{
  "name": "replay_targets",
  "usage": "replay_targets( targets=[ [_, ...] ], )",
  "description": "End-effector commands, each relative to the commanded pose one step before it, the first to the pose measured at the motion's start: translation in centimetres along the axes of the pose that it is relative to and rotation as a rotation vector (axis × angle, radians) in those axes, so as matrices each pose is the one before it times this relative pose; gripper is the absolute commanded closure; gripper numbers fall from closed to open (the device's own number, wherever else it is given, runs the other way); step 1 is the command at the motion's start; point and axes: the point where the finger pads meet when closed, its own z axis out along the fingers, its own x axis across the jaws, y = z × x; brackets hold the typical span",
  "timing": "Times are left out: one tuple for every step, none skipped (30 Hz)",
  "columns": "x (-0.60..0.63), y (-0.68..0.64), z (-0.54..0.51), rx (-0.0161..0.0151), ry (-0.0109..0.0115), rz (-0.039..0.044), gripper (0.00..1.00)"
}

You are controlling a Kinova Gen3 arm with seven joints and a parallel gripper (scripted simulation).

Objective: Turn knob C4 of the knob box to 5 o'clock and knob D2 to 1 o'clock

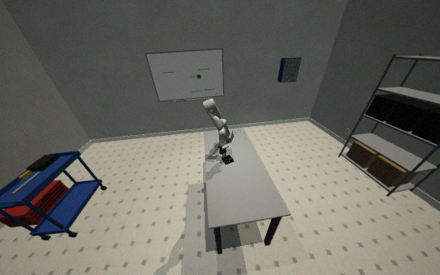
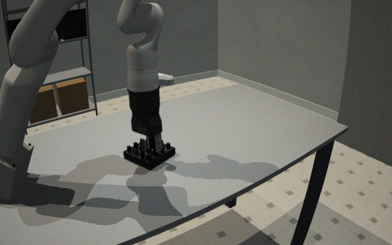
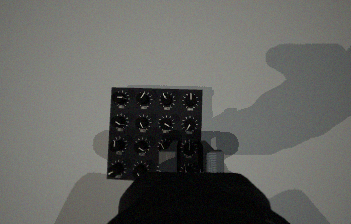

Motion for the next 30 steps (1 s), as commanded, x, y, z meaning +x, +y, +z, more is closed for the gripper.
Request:
replay_targets(
  targets=[
    [0.011, -0.024, 0.004, 0.0007, 0.00056, -0.00019, 0.54],
    [0.001, -0.001, 0.025, 0.00001, 0.00003, -0.00001, 0.54],
    [0.001, -0.001, 0.033, 0.00001, 0.00003, -0.00001, 0.54],
    [0.0, 0.0, 0.0, 0.0, 0.0, 0.0, 0.54],
    [0.0, 0.0, 0.0, 0.0, 0.0, 0.0, 0.54],
    [0.001, -0.001, 0.041, 0.00001, 0.00003, -0.00001, 0.54],
    [0.0, 0.0, 0.048, 0.00001, 0.00002, -0.00001, 0.54],
    [0.0, 0.0, 0.056, 0.0, 0.00001, 0.0, 0.54],
    [0.0, 0.0, 0.063, 0.0, -0.00001, 0.00001, 0.54],
    [-0.001, 0.001, 0.068, -0.00001, -0.00004, 0.00002, 0.54],
    [-0.001, 0.002, 0.073, -0.00002, -0.00007, 0.00003, 0.54],
    [0.001, -0.001, 0.083, 0.00001, 0.00003, -0.00001, 0.54],
    [0.001, -0.001, 0.088, 0.00002, 0.00006, -0.00002, 0.54],
    [0.0, 0.0, 0.089, 0.00001, 0.00002, 0.0, 0.54],
    [0.0, 0.001, 0.089, 0.0, -0.00002, 0.00001, 0.54],
    [-0.001, 0.001, 0.087, -0.00001, -0.00006, 0.00002, 0.54],
    [0.0, 0.0, 0.085, 0.0, 0.0, 0.0, 0.54],
    [0.001, -0.001, 0.081, 0.00001, 0.00004, -0.00001, 0.54],
    [0.001, -0.001, 0.074, 0.00001, 0.00003, -0.00001, 0.54],
    [0.0, 0.0, 0.066, 0.0, 0.0, 0.0, 0.54],
    [0.0, 0.0, 0.0, 0.0, 0.0, 0.0, 0.54],
    [0.0, 0.0, 0.0, 0.0, 0.0, 0.0, 0.54],
    [0.0, 0.0, 0.058, 0.0, -0.00001, 0.00001, 0.54],
    [0.0, 0.001, 0.048, 0.0, -0.00002, 0.00001, 0.54],
    [-0.001, 0.001, 0.038, -0.00001, -0.00002, 0.00001, 0.54],
    [0.0, 0.001, 0.029, -0.00001, -0.00002, 0.00001, 0.54],
    [0.0, 0.0, 0.02, 0.0, -0.00002, 0.00001, 0.54],
    [0.0, 0.0, 0.012, 0.0, -0.00001, 0.0, 0.54],
    [0.0, 0.0, 0.005, 0.0, -0.00001, 0.0, 0.54],
    [0.0, 0.0, 0.002, 0.0, 0.0, 0.0, 0.54]
  ],
)
